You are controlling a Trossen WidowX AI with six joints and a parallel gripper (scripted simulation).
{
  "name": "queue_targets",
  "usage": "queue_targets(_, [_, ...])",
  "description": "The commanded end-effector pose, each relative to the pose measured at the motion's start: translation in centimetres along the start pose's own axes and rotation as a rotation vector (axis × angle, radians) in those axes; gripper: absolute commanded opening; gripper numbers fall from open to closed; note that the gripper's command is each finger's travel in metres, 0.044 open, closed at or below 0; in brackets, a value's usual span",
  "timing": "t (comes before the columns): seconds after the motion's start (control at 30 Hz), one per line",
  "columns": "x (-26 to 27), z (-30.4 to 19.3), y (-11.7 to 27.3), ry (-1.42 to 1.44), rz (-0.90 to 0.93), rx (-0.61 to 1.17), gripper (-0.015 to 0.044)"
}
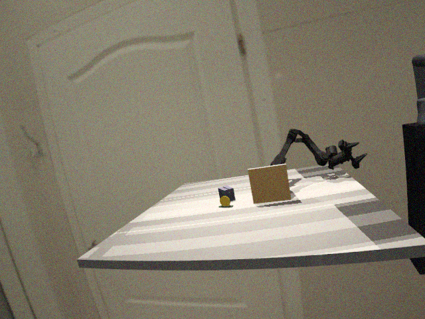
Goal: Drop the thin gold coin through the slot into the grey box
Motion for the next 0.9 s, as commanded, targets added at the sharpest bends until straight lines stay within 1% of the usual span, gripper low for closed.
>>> queue_targets(0.0, [0.0, 0.1, 0.0, 0.000, 0.002, -0.002, 0.0374])
queue_targets(0.13, [0.5, 1.6, 1.2, -0.001, 0.042, -0.041, 0.0269])
queue_targets(0.27, [1.2, 4.5, 3.7, -0.018, 0.121, -0.118, 0.0164])
queue_targets(0.57, [1.5, 11.1, 10.4, -0.143, 0.327, -0.304, 0.0161])
queue_targets(0.87, [0.2, 16.5, 18.0, -0.277, 0.554, -0.471, 0.0161])
Point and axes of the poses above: the point midway between the two fingers, 35 mm back from their tips, its own y axis back along the fingers, its own x axis across the jaws, z = x × y, the point moved 7 cm from there along y, back along the fingers, and after that the axes turned 13 degrees about y, right-handed, at the moved point
